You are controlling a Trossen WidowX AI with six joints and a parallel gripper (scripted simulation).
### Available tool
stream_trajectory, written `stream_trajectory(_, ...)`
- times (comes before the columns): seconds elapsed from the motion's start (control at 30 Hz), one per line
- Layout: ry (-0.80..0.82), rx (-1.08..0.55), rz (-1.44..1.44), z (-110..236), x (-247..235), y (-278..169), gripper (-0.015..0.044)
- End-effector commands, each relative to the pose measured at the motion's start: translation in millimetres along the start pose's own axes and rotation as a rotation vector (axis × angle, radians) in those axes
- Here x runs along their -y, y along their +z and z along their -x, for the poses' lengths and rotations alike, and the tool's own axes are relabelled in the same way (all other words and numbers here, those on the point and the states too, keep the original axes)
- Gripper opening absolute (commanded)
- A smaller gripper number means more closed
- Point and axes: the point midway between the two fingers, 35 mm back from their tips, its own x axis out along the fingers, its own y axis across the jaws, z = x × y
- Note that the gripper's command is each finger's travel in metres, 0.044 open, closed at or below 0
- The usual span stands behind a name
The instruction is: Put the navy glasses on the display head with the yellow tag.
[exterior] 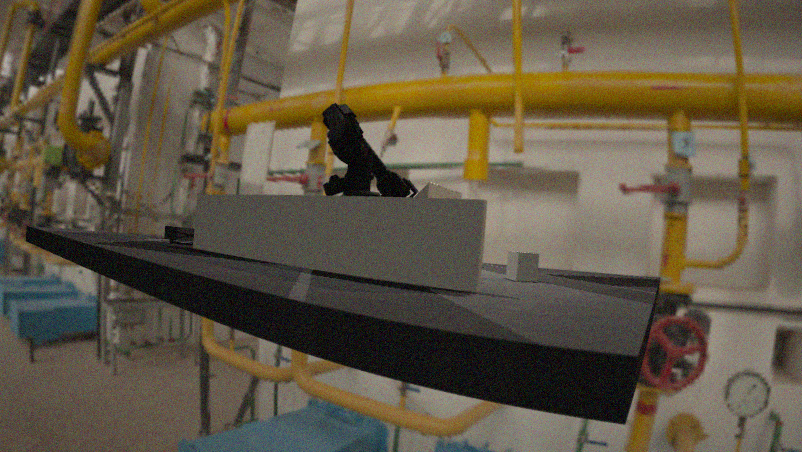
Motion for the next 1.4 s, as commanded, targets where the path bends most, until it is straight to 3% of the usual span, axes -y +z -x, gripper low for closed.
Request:
stream_trajectory(0.0, -0.005, 0.003, 0.005, -6.8, 0.5, 0.0, 0.014)
stream_trajectory(0.57, -0.009, 0.005, 0.005, -31.7, 3.0, -0.6, 0.014)
stream_trajectory(0.73, -0.004, 0.002, 0.0, -28.7, 2.3, -0.5, 0.0009)
stream_trajectory(1.0, -0.004, 0.002, 0.0, -28.7, 2.3, -0.5, 0.0)
stream_trajectory(1.37, 0.002, -0.002, 0.004, 20.8, -3.8, 0.7, 0.0)
